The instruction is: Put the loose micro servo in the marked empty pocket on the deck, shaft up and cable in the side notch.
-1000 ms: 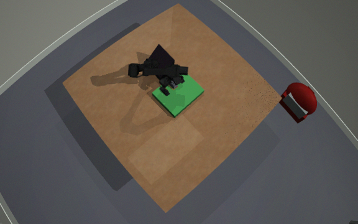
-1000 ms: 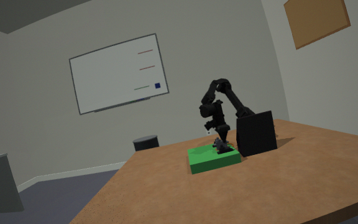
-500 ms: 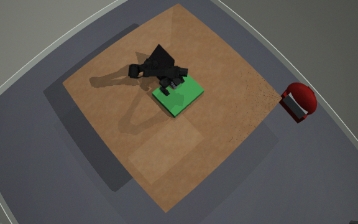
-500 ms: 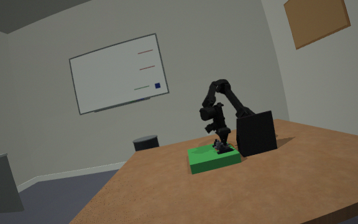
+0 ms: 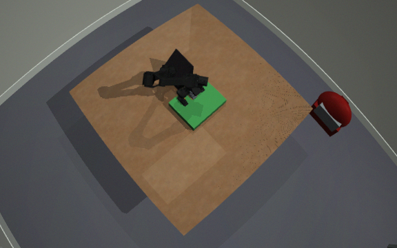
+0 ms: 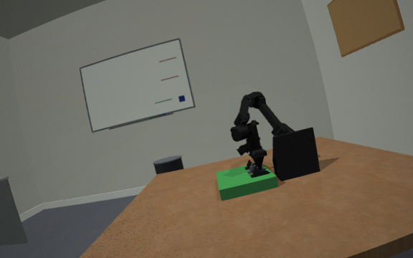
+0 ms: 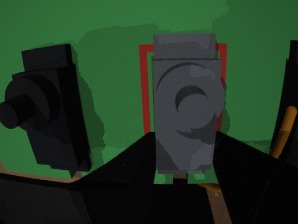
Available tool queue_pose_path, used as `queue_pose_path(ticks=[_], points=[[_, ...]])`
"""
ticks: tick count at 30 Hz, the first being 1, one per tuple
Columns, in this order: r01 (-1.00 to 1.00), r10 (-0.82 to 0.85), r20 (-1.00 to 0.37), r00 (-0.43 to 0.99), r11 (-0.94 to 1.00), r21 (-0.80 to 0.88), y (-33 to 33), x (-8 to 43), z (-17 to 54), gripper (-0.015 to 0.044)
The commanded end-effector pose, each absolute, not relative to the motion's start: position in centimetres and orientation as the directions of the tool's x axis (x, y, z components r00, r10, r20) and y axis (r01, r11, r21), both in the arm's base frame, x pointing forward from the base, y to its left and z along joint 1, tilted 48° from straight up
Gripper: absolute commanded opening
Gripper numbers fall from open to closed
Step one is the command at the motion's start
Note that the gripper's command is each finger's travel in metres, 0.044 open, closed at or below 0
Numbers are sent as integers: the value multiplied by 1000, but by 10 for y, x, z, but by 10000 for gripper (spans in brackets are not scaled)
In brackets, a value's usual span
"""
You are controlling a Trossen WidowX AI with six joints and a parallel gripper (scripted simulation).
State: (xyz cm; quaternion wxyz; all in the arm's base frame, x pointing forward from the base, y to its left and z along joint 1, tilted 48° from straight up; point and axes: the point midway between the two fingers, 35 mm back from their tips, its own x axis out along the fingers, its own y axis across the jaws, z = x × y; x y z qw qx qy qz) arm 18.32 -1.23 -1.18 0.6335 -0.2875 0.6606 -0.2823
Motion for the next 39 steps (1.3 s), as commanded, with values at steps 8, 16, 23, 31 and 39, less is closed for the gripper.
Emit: queue_pose_path(ticks=[8,16,23,31,39], points=[[-24,-737,-675,-28,676,-737,5,184,4,187],[-28,-738,-674,-21,675,-737,13,189,12,240],[-22,-735,-677,-23,678,-735,39,241,30,424],[-20,-736,-676,-25,677,-736,61,295,52,440],[-9,-732,-681,-23,681,-732,90,289,80,440]])
